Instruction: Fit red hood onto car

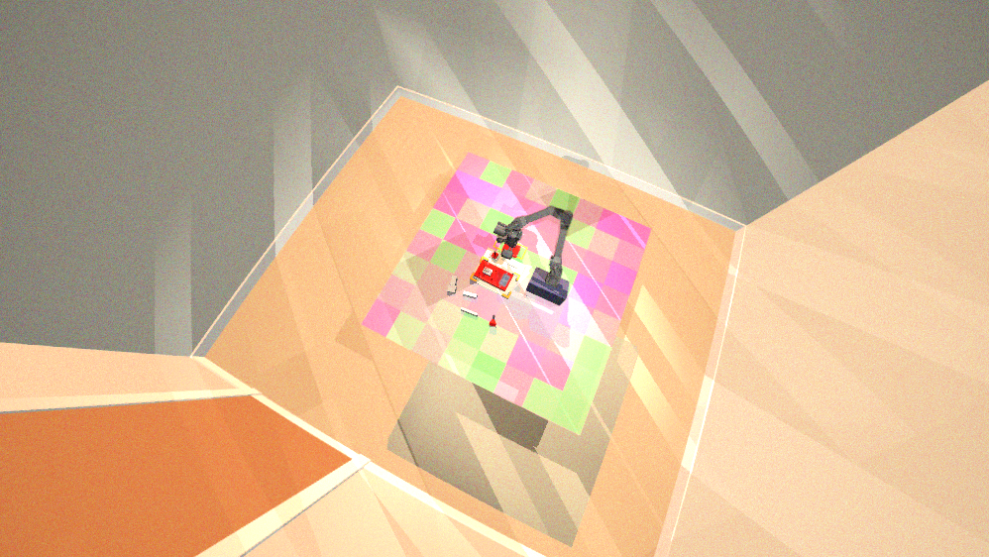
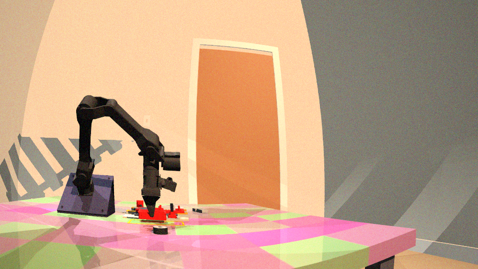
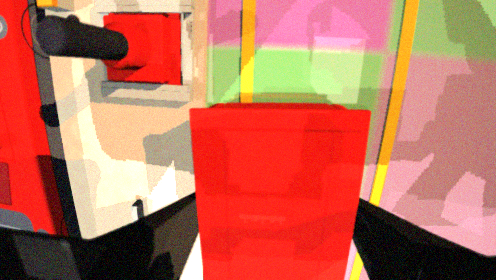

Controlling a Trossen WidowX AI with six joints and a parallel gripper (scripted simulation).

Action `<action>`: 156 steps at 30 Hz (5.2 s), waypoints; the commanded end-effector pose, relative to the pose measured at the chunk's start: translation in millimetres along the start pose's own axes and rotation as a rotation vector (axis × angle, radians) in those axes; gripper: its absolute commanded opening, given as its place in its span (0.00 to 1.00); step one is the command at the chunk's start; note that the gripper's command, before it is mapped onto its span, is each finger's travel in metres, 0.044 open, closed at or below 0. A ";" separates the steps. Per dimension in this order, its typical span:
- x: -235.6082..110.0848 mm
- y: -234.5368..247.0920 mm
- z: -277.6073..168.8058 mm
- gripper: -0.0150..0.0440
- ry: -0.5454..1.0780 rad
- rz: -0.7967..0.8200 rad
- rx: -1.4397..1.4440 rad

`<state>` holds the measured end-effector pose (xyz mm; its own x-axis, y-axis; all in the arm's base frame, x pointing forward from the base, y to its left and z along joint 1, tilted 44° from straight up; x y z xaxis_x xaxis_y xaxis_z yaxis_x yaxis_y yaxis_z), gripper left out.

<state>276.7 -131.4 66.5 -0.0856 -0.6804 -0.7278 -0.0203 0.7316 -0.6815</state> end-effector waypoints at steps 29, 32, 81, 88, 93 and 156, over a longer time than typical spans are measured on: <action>-84.8 15.7 16.6 0.25 -0.016 0.002 0.012; -86.3 27.5 26.0 0.25 -0.017 0.006 0.018; -37.7 177.9 83.9 0.25 -0.020 0.013 0.081; -37.7 177.7 84.1 0.25 -0.020 0.013 0.081; -37.7 177.7 84.1 0.25 -0.020 0.013 0.081; -18.2 177.3 85.2 0.25 -0.020 0.013 0.081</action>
<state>359.2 7.1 -47.4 -0.0684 -0.6709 -0.7384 0.0629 0.7358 -0.6743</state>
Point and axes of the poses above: the point midway between the two fingers, 35 mm back from their tips, its own x axis out along the fingers, its own y axis across the jaws, z = x × y, the point moved 1 cm from there along -x, back along the fingers, and after that the axes turned 5 degrees about -x, right-handed, at the moved point
